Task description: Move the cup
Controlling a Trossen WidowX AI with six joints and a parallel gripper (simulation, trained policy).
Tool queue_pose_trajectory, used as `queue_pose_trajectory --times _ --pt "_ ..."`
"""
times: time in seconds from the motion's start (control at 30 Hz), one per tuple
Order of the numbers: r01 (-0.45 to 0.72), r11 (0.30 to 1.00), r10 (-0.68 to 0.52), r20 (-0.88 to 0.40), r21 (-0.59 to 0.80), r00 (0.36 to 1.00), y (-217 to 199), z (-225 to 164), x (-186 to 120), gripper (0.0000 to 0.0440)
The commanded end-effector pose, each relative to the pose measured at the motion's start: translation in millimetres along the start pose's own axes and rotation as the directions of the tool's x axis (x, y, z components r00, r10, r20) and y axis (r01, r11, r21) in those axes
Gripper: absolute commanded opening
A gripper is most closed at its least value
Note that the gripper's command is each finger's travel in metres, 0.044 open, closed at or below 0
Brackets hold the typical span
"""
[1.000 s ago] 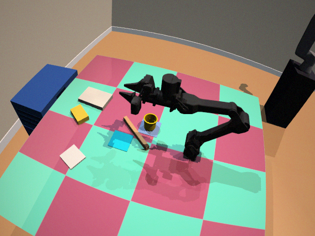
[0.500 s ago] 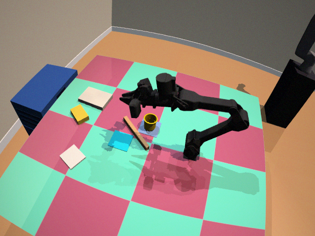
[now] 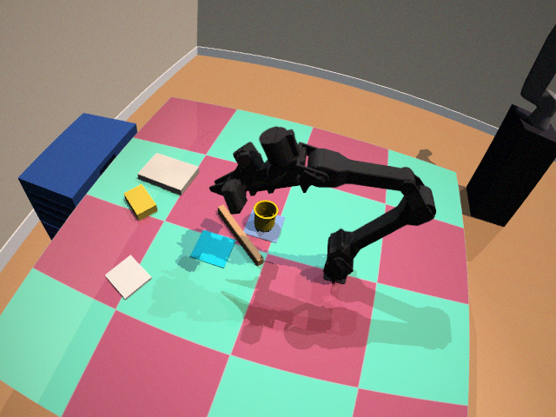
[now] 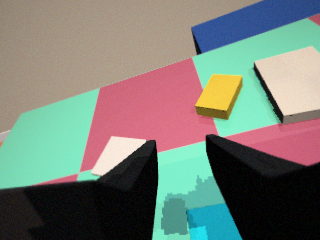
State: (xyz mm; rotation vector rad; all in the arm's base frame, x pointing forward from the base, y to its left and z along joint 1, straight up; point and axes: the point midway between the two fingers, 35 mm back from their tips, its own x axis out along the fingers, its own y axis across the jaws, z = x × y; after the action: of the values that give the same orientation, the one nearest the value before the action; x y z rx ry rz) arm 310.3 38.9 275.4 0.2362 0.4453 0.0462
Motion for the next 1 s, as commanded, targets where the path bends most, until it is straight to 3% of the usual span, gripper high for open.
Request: queue_pose_trajectory --times 0.0,0.57,0.97 --pt "0.004 1.000 -0.003 -0.059 0.022 0.998 2.7 -5.4 1.2 0.0129" --pt "0.087 0.996 -0.071 -0.327 0.036 0.943 0.9 -33.3 2.3 0.0104" --pt "0.156 0.988 -0.137 -0.491 -0.003 0.860 -7.1 -49.4 -3.4 0.0128"
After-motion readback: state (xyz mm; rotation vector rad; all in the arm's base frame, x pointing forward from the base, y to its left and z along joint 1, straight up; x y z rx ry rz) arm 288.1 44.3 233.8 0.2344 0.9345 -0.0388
